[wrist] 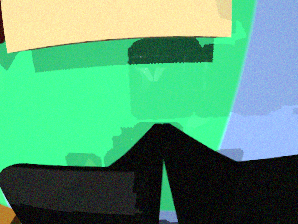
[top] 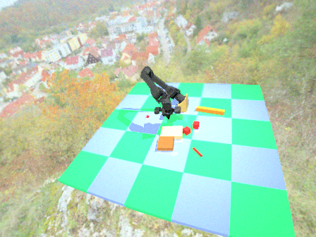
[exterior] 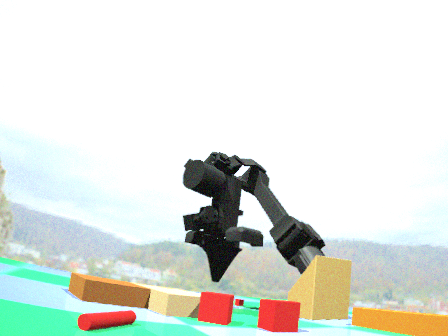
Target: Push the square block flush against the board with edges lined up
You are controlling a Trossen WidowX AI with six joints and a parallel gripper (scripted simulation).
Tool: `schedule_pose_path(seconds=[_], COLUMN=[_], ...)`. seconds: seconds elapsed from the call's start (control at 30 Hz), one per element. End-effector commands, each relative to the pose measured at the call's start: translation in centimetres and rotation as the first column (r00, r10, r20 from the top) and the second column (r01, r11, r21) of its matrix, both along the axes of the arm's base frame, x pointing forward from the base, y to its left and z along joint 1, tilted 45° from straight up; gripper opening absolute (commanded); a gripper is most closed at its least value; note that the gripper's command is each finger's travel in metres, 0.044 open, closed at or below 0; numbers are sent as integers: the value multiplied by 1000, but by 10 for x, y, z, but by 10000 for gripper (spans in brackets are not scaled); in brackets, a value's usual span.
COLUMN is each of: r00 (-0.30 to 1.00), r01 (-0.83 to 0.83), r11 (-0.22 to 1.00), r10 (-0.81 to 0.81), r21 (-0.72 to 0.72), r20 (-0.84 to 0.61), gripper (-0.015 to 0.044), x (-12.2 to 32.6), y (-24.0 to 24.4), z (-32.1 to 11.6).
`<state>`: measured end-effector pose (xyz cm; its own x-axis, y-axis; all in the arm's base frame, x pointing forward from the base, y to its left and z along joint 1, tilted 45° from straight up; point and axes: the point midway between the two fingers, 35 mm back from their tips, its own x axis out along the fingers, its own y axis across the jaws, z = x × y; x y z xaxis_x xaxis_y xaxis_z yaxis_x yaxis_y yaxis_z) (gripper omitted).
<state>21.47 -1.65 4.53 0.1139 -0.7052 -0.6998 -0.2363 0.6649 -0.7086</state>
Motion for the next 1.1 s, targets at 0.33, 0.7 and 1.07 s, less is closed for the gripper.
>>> schedule_pose_path(seconds=[0.33, 0.7, 1.07], r00=[982, 982, 982], r01=[136, 135, 135], r11=[990, 990, 990], r10=[-139, -138, -138], r21=[36, 33, 34], r20=[130, 132, 132], gripper=[0, 0, 0], x=[18, 23, 35], y=[26, -14, -11], z=[-13, -51, -50])
